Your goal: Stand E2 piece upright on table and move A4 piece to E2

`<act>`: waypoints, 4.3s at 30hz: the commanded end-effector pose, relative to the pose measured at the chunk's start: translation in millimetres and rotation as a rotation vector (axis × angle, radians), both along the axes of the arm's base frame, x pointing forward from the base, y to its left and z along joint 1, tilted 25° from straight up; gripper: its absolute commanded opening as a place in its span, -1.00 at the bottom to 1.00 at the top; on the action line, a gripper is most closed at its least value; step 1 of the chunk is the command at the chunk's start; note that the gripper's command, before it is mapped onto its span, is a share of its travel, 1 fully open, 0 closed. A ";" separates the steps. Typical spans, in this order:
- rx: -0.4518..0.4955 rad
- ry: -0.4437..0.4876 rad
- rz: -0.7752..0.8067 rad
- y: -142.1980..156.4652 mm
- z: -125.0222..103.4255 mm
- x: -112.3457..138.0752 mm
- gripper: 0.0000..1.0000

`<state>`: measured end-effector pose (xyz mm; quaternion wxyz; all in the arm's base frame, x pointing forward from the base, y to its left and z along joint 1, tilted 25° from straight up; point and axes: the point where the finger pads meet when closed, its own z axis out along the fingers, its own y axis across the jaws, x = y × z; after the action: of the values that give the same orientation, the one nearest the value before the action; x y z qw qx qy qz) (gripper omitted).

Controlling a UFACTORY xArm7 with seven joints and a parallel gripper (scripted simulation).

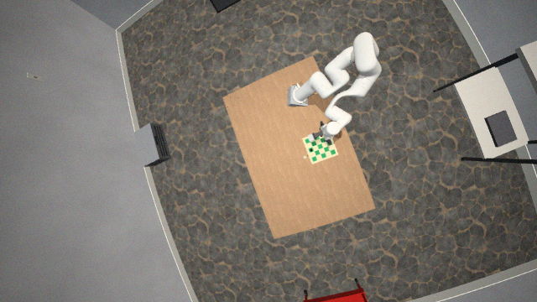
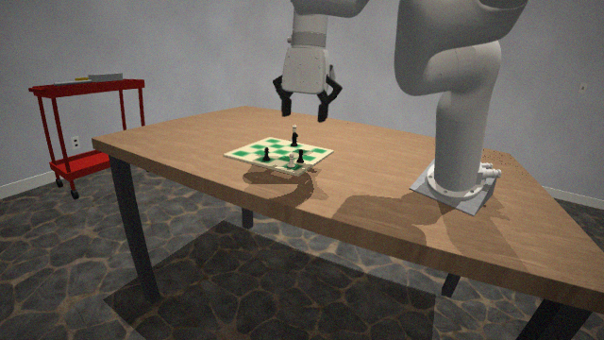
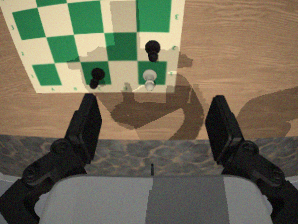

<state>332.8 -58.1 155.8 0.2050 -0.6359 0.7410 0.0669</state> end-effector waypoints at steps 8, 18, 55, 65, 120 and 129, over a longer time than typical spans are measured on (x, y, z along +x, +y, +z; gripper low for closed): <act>-0.001 -0.003 -0.001 -4.1 9.2 -1.3 1.00; -0.001 -0.003 -0.001 -16.0 39.2 -8.7 1.00; -0.001 -0.003 -0.001 -28.3 70.4 -16.3 1.00; -0.001 -0.003 -0.001 -28.3 70.4 -16.3 1.00; -0.001 -0.003 -0.001 -28.3 70.4 -16.3 1.00; -0.001 -0.003 -0.001 -28.3 70.4 -16.3 1.00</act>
<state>316.1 -85.5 225.1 0.2051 -0.6358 0.7411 0.0670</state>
